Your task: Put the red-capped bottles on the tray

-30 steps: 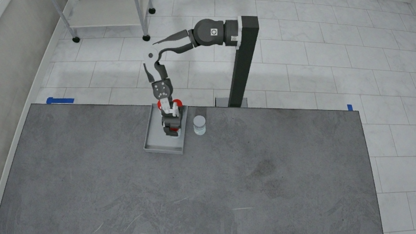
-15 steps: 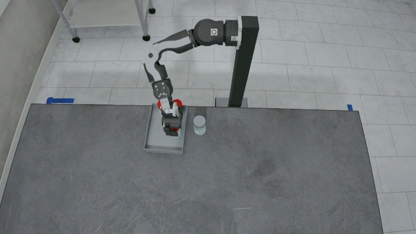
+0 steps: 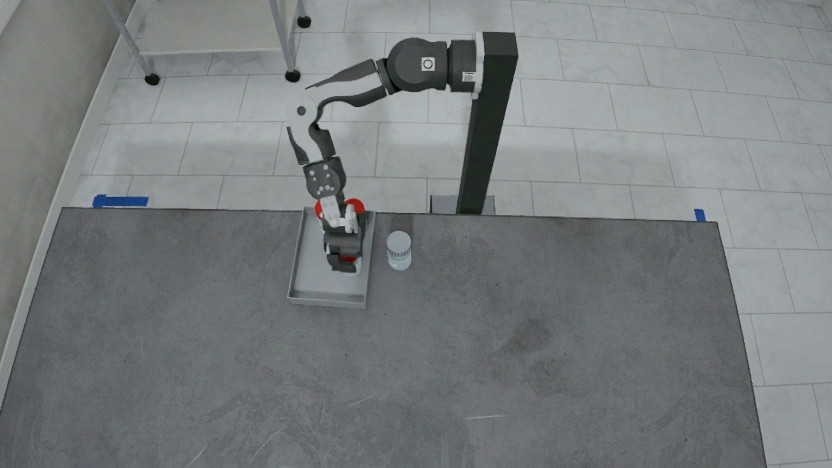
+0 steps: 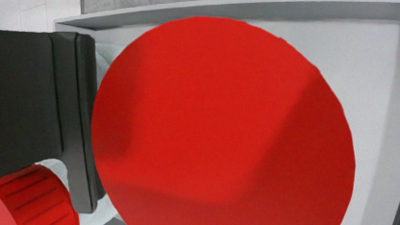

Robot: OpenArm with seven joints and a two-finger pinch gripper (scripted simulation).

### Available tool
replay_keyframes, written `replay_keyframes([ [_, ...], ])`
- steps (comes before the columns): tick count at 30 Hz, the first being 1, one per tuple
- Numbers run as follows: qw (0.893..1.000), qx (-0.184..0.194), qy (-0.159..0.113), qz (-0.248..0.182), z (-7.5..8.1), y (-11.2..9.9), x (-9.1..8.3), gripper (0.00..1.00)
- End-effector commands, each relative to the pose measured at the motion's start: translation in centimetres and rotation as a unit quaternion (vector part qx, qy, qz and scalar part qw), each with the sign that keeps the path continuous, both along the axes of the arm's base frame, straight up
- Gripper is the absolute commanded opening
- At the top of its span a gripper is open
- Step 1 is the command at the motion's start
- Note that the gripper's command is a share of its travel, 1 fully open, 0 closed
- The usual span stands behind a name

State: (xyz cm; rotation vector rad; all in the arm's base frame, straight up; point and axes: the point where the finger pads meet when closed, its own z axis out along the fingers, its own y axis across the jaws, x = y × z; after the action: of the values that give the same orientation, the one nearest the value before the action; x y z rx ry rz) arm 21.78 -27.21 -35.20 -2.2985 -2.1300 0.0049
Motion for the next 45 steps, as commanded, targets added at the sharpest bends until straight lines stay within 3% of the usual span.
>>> replay_keyframes([
  [1, 1.000, 0.000, -0.002, 0.000, 0.1, 0.0, 0.1, 0.52],
  [14, 1.000, 0.000, -0.002, 0.000, 0.1, 0.0, 0.1, 0.52],
  [24, 1.000, 0.001, -0.005, 0.001, 1.6, 0.0, 0.1, 0.52],
  [45, 1.000, 0.000, -0.004, -0.001, 2.6, -0.1, 0.1, 0.52],
])
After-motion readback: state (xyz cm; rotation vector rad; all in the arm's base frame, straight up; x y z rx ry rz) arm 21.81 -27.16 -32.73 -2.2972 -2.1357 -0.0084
